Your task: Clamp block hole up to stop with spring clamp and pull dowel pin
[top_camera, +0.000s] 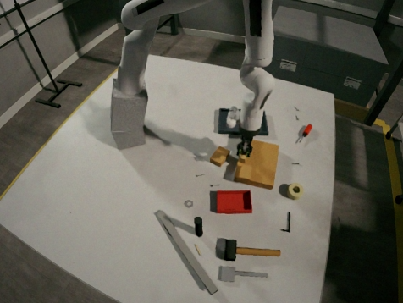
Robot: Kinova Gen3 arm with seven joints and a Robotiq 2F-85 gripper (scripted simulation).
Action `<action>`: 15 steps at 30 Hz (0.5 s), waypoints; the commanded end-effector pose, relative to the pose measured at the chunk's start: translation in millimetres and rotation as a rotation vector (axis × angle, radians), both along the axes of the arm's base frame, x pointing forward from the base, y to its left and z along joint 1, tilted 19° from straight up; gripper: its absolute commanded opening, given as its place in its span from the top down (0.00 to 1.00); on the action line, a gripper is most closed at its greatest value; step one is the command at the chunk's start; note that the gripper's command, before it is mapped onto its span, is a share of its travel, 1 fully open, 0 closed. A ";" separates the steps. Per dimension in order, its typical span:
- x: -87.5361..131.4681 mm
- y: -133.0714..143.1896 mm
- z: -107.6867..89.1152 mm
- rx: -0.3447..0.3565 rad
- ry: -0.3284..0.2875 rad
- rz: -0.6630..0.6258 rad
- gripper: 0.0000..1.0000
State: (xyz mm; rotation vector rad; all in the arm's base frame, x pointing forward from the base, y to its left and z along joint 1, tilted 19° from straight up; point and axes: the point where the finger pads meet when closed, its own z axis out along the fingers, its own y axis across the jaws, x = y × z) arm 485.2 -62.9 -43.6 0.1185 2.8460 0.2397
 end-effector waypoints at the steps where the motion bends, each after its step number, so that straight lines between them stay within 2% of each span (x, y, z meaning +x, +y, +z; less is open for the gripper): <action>1: 0.4 -0.7 0.9 0.009 0.003 -0.036 0.90; 15: 0.4 -0.7 1.0 0.044 0.022 -0.153 0.90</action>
